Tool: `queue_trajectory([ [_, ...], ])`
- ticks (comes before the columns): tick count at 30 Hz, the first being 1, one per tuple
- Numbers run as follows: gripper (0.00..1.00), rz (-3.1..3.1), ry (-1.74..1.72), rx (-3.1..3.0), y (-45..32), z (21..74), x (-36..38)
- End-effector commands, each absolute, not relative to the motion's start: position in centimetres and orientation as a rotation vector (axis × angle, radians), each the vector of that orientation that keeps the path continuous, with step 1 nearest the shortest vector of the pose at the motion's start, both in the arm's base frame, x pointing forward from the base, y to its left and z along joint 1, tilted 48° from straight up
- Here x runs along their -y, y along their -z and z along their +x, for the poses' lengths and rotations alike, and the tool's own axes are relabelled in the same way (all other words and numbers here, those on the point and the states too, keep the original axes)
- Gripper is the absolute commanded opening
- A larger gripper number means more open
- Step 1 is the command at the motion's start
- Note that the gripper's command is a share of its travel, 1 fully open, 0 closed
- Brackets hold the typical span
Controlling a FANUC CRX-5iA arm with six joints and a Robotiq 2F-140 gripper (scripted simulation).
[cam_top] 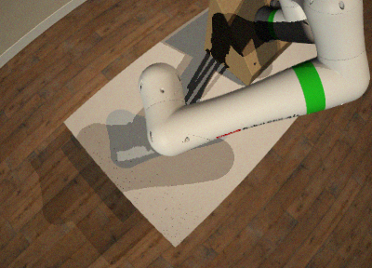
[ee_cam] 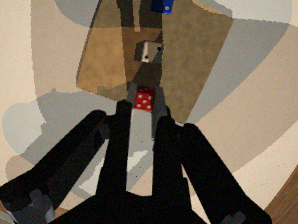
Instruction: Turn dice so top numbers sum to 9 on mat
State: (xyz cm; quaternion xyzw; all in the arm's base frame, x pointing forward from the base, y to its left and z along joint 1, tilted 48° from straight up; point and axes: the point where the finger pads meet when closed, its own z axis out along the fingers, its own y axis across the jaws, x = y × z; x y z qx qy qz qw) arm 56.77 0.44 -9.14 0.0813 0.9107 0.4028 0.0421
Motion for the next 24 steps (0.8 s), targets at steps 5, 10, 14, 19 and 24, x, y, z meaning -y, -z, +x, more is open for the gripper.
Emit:
queue_trajectory([
  [5, 0.09, 0.249, -1.232, -2.787, 9.25, 56.81, -0.54],
  [10, 0.09, 0.249, -1.232, -2.787, 9.32, 56.82, -0.62],
  [14, 0.09, 0.249, -1.232, -2.787, 9.33, 56.83, -0.63],
  [19, 0.09, 0.249, -1.232, -2.787, 9.34, 56.83, -0.63],
  [24, 0.09, 0.249, -1.232, -2.787, 9.34, 56.83, -0.63],
])
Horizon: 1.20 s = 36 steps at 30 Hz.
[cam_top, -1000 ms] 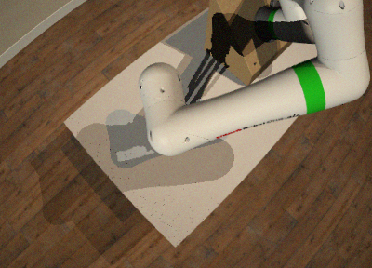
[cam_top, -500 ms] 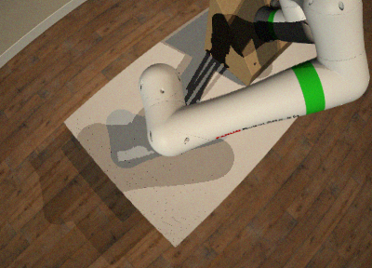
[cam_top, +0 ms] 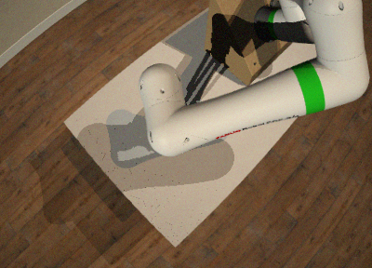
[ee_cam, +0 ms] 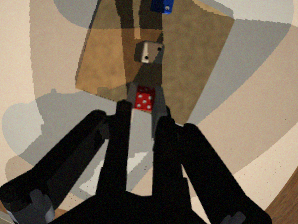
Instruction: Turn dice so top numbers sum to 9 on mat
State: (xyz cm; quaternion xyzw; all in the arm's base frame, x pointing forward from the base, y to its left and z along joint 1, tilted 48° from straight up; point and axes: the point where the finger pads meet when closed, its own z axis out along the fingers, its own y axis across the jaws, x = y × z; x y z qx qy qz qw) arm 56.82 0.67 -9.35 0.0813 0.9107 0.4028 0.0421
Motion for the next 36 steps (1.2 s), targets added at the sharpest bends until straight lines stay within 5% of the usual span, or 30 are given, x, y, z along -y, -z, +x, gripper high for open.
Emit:
queue_trajectory([
  [1, 0.09, 0.249, -1.232, -2.787, 9.34, 56.83, -0.63],
  [27, 0.09, 0.249, -1.232, -2.787, 9.34, 56.83, -0.63],
  [36, 0.17, 0.249, -1.232, -2.787, 9.34, 56.83, -0.63],
])
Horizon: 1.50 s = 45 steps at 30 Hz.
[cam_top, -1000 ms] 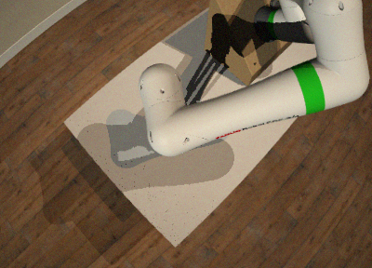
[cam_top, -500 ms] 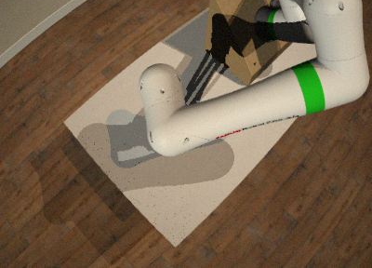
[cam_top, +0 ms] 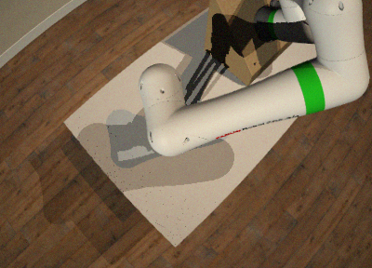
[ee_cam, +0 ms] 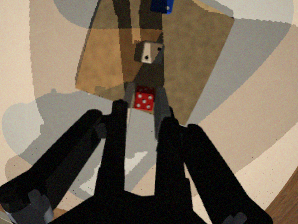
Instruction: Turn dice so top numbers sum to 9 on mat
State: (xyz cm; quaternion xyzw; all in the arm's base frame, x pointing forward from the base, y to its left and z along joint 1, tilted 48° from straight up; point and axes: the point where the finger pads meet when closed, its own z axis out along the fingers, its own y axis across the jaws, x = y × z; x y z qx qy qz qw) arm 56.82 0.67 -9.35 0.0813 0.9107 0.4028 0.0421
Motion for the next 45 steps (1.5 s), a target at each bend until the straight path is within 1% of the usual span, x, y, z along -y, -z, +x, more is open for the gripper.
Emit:
queue_trajectory([
  [1, 0.19, 0.249, -1.232, -2.787, 9.3, 56.8, -0.6],
  [5, 0.19, 0.249, -1.232, -2.787, 9.3, 56.8, -0.6],
  [6, 0.21, 0.249, -1.232, -2.787, 9.3, 56.8, -0.6],
  [22, 0.21, 0.249, -1.232, -2.787, 9.0, 56.8, -0.3],
  [36, 0.21, 0.249, -1.232, -2.787, 4.6, 55.8, 4.5],
  [45, 0.21, 0.249, -1.232, -2.787, 3.3, 55.6, 5.8],
])
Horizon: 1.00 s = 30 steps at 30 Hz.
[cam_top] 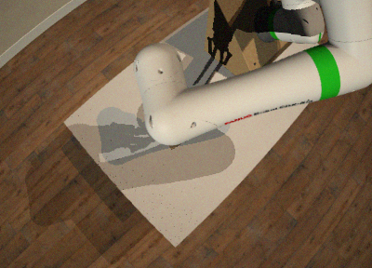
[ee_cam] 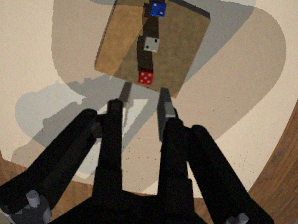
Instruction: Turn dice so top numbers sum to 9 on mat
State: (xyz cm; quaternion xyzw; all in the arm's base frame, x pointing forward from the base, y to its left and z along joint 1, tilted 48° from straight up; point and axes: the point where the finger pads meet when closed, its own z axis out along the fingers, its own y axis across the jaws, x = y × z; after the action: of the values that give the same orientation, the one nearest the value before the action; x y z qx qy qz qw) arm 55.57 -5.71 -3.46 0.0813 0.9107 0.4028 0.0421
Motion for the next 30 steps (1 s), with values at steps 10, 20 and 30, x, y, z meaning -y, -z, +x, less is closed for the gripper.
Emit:
queue_trajectory([
  [10, 1.0, 0.249, -1.232, -2.787, 3.29, 55.55, 5.9],
  [20, 1.0, 0.249, -1.232, -2.787, 3.29, 55.55, 5.9],
  [30, 1.0, 0.249, -1.232, -2.787, 3.12, 55.51, 6.09],
])
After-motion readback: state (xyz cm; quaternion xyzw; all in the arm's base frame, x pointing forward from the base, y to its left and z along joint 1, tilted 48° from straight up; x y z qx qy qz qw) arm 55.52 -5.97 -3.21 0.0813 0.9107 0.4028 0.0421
